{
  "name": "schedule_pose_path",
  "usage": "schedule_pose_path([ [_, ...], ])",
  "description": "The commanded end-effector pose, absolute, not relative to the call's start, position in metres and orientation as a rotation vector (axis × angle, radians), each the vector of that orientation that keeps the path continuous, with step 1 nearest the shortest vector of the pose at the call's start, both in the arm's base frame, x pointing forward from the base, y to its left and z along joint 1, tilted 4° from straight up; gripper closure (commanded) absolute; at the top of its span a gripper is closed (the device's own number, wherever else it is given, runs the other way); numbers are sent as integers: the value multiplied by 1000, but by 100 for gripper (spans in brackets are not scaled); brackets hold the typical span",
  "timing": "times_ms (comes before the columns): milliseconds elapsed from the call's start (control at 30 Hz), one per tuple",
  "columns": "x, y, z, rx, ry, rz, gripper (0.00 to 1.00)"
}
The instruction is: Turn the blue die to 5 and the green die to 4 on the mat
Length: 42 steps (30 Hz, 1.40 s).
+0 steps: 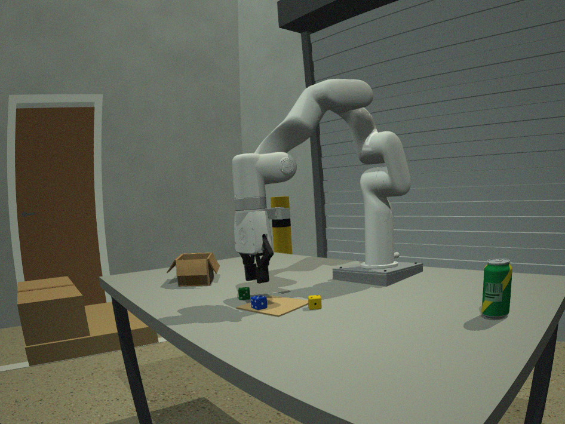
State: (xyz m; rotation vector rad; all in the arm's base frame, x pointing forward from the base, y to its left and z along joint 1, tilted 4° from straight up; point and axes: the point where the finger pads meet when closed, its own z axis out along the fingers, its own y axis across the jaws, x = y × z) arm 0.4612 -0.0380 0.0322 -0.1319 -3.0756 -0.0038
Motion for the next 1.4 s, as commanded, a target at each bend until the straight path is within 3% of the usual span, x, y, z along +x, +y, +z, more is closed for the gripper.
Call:
schedule_pose_path([
  [0,463,-38,50,-132,-3077,-4,53],
  [267,463,-37,56,-132,-3077,-4,53],
  [300,463,-37,56,-132,-3077,-4,0],
  [1033,463,-38,55,-143,-3076,-3,0],
  [1367,460,-52,55,-517,-3037,5,0],
])
